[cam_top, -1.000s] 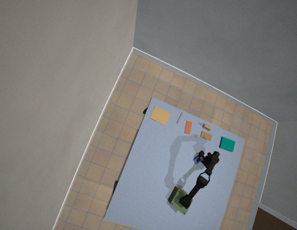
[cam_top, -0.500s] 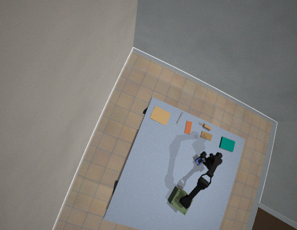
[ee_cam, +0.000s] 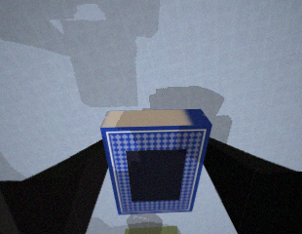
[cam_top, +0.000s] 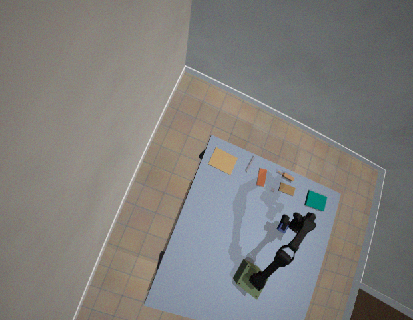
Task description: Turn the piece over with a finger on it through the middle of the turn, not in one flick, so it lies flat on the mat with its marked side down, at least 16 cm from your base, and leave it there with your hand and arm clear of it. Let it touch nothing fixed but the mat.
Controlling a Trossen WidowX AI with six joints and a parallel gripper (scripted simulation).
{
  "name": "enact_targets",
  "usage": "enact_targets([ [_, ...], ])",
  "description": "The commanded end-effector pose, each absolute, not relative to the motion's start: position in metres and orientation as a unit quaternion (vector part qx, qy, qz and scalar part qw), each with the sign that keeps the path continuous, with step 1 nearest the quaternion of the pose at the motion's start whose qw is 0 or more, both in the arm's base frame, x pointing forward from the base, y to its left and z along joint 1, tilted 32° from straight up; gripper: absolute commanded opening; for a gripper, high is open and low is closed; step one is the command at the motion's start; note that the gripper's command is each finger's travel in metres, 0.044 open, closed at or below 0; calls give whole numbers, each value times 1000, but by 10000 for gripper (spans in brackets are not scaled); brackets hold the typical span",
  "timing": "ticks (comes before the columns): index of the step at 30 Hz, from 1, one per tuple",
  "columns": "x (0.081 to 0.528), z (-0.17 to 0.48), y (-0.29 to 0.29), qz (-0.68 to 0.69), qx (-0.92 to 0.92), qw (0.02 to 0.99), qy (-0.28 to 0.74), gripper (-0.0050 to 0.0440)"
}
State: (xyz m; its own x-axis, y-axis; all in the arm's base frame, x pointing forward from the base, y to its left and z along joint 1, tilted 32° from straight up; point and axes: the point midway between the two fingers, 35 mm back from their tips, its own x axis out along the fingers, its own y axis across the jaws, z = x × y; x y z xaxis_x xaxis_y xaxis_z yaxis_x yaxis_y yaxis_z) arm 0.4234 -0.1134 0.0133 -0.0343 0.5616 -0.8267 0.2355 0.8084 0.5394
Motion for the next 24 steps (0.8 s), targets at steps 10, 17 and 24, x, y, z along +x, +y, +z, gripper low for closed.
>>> enact_targets([
  [10, 429, 17, -116, 122, 280, 666, 680, 0],
  [17, 436, 17, -118, 109, 285, 697, 648, 0],
  [24, 439, 14, -119, 104, 285, 706, 639, 0],
])
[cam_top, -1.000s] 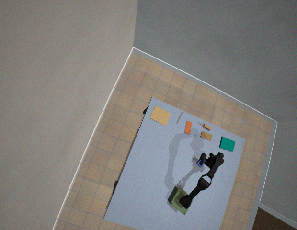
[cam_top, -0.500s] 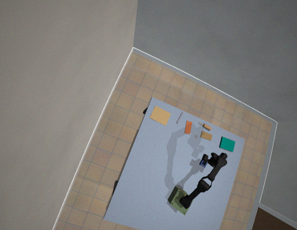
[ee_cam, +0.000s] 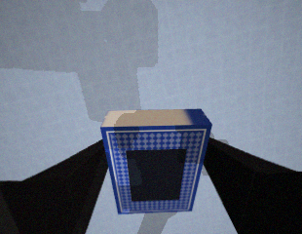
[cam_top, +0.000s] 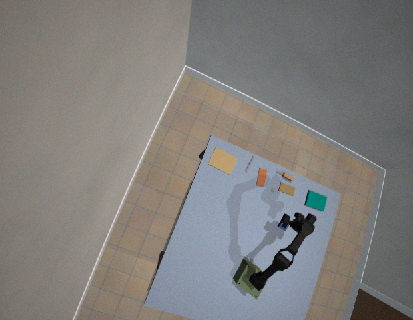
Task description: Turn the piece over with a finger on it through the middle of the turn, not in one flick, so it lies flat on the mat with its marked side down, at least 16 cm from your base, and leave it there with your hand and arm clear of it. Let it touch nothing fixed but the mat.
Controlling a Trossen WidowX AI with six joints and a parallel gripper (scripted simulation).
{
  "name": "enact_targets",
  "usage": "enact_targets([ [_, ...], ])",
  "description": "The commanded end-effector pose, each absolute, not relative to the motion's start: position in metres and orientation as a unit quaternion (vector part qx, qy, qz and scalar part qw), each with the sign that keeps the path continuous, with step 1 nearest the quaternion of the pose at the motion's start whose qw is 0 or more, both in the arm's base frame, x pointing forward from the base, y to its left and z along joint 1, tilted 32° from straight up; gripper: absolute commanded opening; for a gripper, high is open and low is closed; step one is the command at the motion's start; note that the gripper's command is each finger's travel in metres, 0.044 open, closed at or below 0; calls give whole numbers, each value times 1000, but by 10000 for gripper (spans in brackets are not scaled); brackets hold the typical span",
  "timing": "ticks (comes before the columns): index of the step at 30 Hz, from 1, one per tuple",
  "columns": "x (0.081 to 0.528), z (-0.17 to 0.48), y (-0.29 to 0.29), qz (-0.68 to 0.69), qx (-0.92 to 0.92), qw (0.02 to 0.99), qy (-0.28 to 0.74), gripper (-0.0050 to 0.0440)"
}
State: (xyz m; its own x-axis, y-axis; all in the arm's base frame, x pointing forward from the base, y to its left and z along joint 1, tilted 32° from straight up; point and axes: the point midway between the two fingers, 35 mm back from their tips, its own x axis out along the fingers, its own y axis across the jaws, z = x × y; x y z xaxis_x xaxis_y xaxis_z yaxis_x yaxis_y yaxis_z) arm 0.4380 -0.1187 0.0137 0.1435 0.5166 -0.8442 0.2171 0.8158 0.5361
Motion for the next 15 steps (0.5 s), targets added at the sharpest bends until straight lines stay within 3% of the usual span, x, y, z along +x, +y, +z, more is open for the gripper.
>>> enact_targets([
  [1, 440, 14, -120, 102, 286, 711, 635, 0],
  [15, 451, 10, -122, 85, 289, 748, 591, 0],
])
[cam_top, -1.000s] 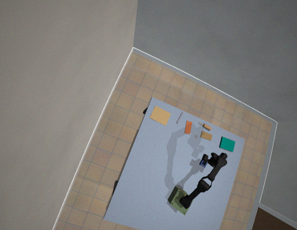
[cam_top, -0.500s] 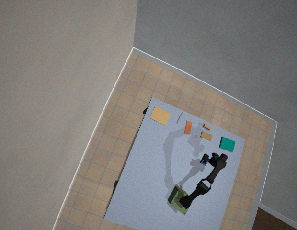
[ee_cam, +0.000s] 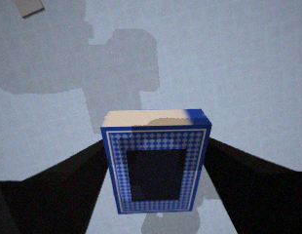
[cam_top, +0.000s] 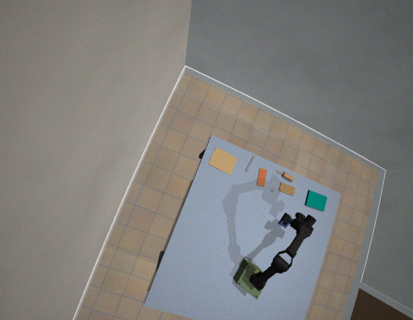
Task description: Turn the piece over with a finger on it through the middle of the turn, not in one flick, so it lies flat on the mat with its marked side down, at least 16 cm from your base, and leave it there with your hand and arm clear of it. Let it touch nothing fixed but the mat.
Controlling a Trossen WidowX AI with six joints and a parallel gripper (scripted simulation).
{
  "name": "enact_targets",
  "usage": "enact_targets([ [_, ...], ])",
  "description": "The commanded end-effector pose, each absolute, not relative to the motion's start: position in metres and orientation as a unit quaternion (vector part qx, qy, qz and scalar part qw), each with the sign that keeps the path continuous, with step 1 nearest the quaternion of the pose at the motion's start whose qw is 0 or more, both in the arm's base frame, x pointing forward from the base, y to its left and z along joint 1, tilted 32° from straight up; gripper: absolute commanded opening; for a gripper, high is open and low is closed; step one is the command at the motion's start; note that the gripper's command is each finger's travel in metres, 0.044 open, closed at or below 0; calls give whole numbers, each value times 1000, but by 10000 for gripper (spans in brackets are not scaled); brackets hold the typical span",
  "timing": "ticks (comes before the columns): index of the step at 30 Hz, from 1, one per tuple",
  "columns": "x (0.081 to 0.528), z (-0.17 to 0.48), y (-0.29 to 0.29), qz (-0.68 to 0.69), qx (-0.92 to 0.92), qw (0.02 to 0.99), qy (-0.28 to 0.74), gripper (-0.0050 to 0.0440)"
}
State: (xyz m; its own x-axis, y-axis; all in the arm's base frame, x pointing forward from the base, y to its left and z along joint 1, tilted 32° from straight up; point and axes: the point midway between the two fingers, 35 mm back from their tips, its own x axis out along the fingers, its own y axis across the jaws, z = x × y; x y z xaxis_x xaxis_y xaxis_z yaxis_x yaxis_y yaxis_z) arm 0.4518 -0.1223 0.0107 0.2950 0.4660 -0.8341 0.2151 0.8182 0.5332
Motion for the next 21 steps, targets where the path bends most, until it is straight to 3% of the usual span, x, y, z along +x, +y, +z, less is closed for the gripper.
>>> enact_targets([
  [1, 452, 10, -122, 83, 290, 752, 586, 0],
  [21, 469, 6, -126, 53, 295, 808, 508, 0],
])
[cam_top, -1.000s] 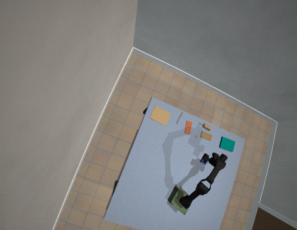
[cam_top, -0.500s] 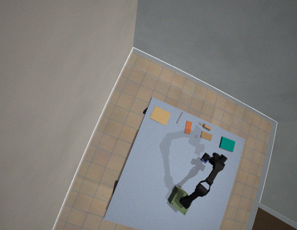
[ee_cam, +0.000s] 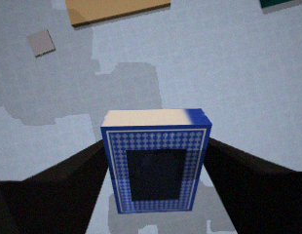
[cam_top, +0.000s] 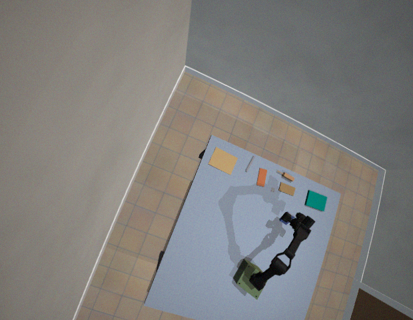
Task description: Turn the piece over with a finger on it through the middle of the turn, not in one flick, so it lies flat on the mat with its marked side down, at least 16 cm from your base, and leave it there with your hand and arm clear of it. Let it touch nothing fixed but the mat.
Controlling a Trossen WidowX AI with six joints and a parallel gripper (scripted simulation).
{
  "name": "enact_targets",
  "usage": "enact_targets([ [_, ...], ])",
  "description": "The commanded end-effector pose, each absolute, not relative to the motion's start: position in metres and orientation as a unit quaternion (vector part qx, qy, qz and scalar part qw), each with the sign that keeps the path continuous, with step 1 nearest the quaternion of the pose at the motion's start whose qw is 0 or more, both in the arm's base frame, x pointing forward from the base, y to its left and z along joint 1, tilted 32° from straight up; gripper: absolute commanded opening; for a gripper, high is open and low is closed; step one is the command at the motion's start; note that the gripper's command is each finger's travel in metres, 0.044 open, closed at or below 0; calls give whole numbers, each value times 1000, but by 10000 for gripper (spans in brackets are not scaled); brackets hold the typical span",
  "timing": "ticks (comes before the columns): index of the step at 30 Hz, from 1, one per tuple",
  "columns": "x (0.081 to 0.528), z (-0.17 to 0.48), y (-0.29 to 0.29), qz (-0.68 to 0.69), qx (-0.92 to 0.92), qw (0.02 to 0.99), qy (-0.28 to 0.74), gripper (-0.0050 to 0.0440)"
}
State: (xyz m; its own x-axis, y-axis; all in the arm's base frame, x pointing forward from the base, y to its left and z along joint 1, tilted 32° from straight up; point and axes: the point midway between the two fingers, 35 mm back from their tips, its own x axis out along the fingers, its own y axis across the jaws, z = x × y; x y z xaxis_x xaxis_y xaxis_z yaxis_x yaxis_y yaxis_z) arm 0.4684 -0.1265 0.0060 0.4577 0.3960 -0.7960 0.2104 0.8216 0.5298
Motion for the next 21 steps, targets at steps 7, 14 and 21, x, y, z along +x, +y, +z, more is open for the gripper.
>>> enact_targets([
  [7, 476, 7, -127, 40, 298, 831, 469, 0],
  [14, 480, 4, -129, 37, 298, 837, 456, 0],
  [21, 487, 4, -129, 24, 300, 858, 417, 0],
])
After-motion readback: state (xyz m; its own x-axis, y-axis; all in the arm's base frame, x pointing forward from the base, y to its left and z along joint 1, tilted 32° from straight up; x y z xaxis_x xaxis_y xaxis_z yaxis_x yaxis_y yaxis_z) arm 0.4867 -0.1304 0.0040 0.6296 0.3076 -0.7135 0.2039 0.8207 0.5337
